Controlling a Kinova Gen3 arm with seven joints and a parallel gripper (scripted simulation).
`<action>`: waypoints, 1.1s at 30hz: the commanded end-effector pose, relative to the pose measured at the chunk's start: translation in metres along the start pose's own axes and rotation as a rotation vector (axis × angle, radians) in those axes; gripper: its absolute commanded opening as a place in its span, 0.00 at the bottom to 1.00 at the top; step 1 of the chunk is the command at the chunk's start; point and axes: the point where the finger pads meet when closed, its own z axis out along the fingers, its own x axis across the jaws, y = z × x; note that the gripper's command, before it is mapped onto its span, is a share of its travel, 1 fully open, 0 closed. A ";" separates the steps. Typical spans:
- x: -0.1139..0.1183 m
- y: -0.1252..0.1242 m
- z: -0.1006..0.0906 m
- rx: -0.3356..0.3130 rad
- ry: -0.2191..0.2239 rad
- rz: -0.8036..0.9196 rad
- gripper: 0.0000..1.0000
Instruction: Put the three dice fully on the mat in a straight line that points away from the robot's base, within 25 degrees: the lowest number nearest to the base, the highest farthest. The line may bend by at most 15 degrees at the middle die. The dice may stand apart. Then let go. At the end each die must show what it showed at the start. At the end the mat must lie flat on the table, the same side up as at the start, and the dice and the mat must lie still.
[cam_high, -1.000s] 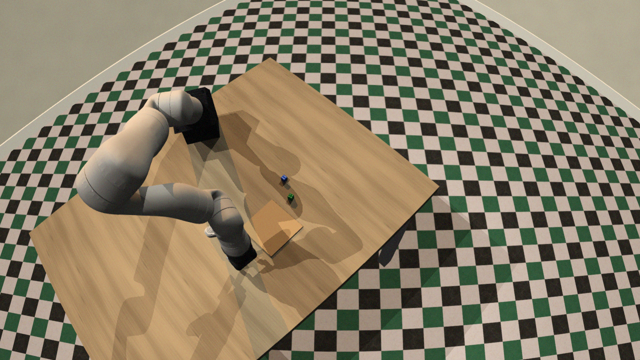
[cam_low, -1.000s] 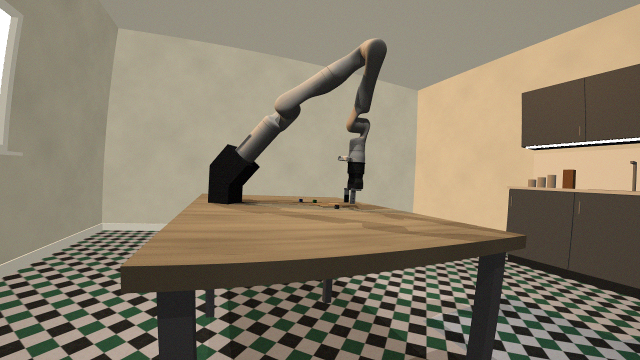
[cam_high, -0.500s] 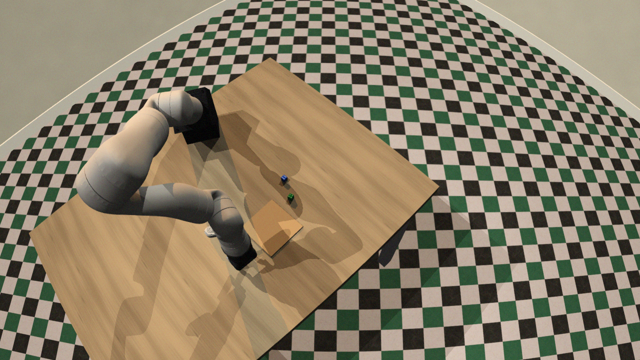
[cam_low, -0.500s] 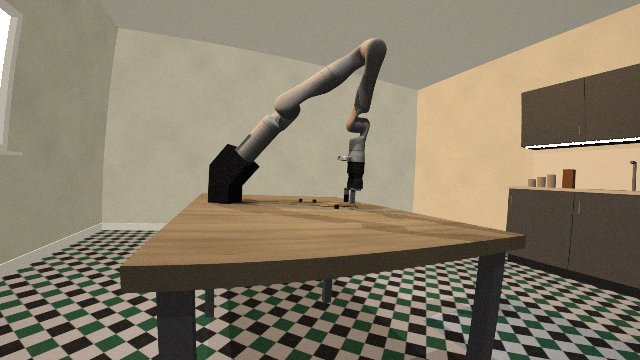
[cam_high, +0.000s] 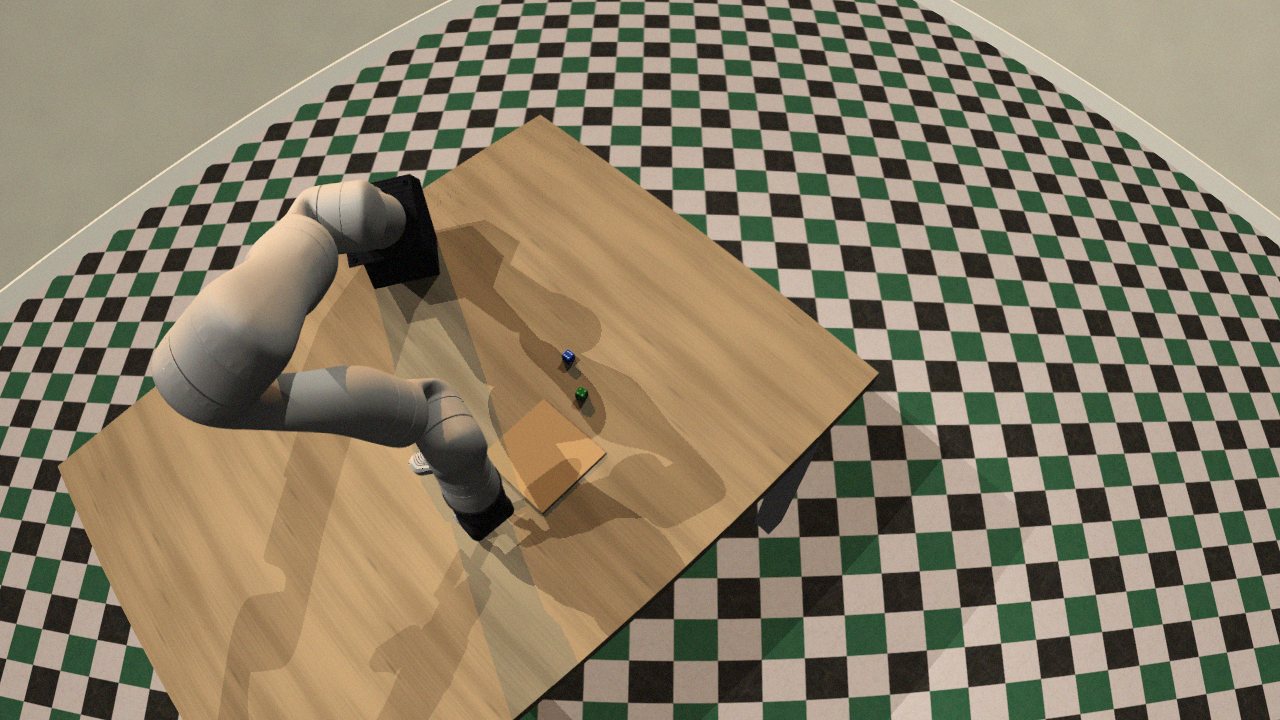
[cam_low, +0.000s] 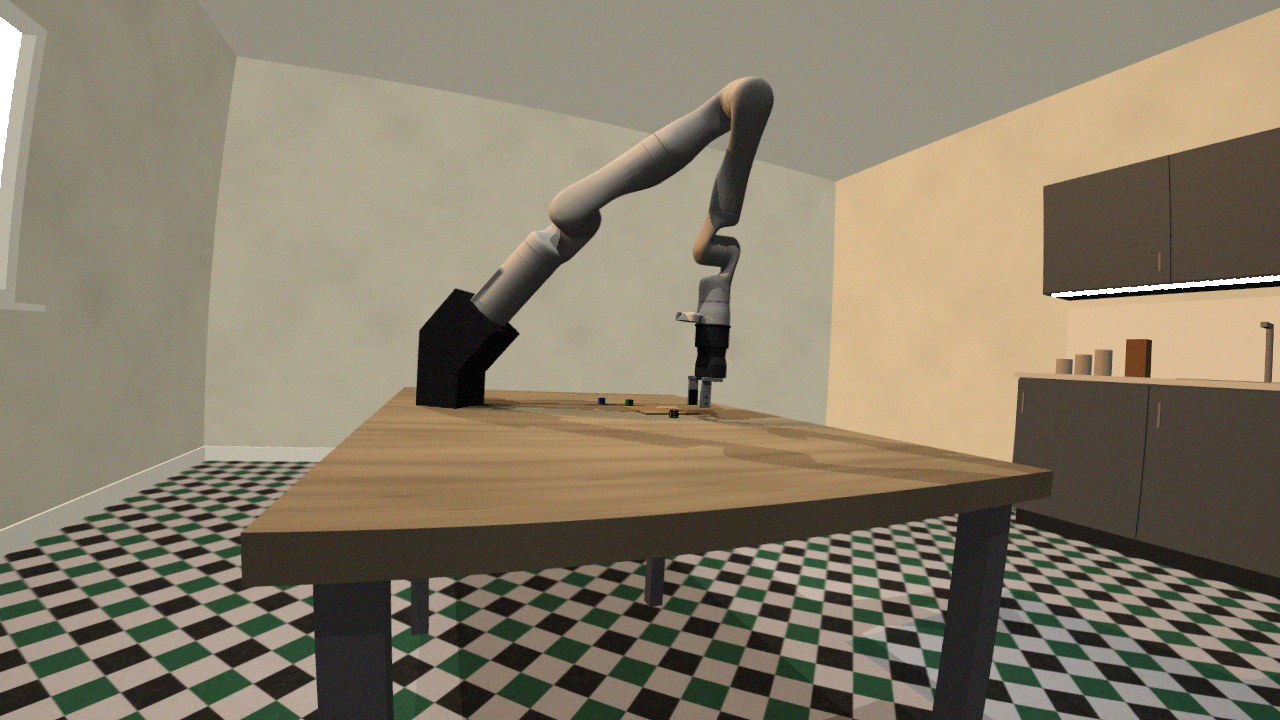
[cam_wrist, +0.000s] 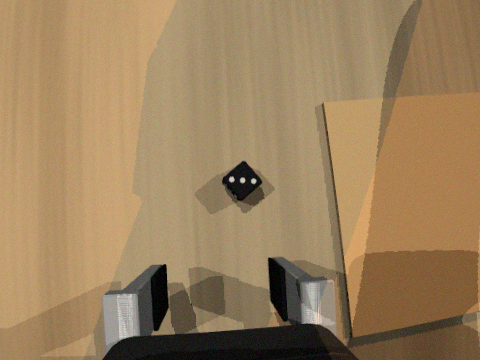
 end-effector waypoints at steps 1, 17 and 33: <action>0.000 0.000 0.000 -0.001 0.000 0.000 1.00; 0.012 0.000 0.000 -0.001 0.000 0.000 1.00; 0.069 -0.004 0.000 -0.001 0.000 0.000 1.00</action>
